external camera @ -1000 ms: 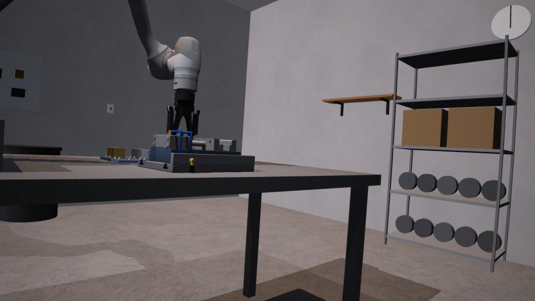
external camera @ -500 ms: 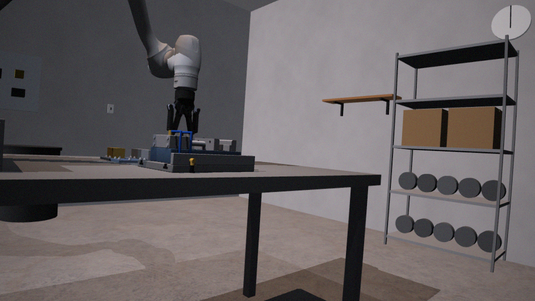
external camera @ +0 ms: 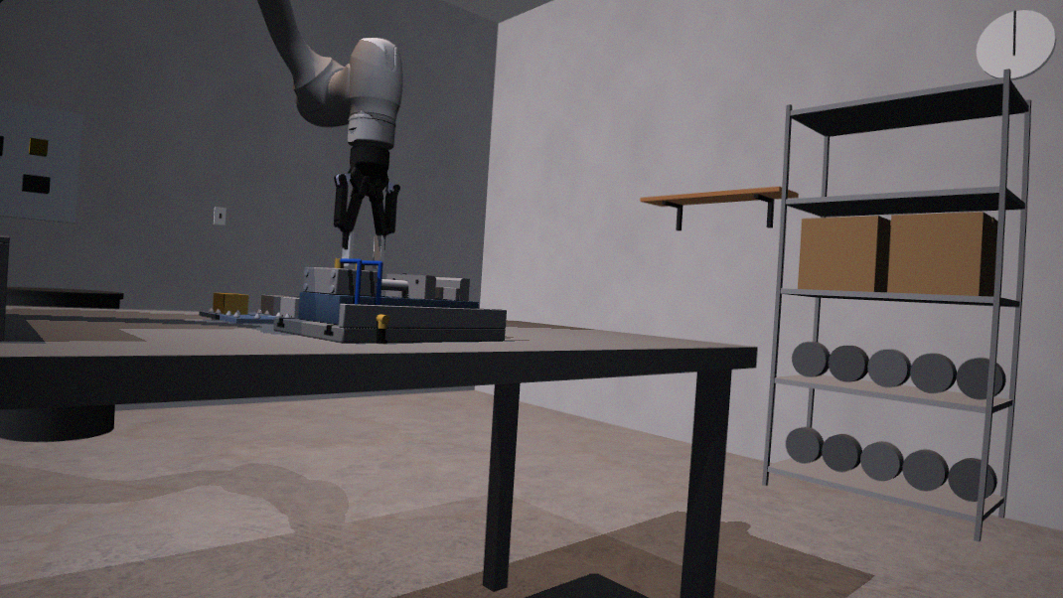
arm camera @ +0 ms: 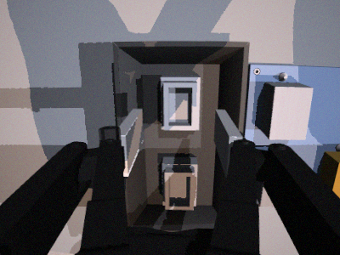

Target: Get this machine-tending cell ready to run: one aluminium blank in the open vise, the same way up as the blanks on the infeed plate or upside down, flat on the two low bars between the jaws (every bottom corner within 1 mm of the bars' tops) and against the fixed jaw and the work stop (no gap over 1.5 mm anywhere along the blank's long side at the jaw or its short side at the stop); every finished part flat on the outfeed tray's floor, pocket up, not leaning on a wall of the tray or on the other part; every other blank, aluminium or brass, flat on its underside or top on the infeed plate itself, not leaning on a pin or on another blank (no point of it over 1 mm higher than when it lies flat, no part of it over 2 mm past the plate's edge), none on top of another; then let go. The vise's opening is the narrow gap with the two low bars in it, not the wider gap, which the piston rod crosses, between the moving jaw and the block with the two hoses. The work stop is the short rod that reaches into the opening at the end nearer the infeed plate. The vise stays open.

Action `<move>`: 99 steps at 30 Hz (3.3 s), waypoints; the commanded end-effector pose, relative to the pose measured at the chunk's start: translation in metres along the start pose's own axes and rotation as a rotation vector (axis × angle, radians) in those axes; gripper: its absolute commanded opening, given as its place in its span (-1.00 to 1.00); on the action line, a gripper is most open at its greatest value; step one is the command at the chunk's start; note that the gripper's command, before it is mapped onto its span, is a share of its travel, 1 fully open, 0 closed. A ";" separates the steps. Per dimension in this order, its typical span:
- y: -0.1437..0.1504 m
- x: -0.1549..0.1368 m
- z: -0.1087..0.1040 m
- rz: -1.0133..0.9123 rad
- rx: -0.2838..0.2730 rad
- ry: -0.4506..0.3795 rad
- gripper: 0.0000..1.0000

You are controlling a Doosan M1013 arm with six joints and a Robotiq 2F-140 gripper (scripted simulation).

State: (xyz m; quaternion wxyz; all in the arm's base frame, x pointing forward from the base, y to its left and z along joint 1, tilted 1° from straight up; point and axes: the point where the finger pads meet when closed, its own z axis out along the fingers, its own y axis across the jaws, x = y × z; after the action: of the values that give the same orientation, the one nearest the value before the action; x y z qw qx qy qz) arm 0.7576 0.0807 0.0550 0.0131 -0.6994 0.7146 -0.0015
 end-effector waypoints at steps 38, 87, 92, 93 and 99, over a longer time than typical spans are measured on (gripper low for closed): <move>0.001 0.000 -0.076 -0.001 0.000 0.001 -1.00; 0.123 -0.095 -0.076 -0.001 0.000 0.001 -0.20; 0.123 -0.095 -0.076 -0.001 0.000 0.001 -0.20; 0.123 -0.095 -0.076 -0.001 0.000 0.001 -0.20; 0.123 -0.095 -0.076 -0.001 0.000 0.001 -0.20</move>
State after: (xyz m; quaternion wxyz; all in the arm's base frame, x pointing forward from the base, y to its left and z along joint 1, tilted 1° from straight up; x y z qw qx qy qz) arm 0.6348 0.1775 0.1297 0.0126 -0.6997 0.7143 -0.0017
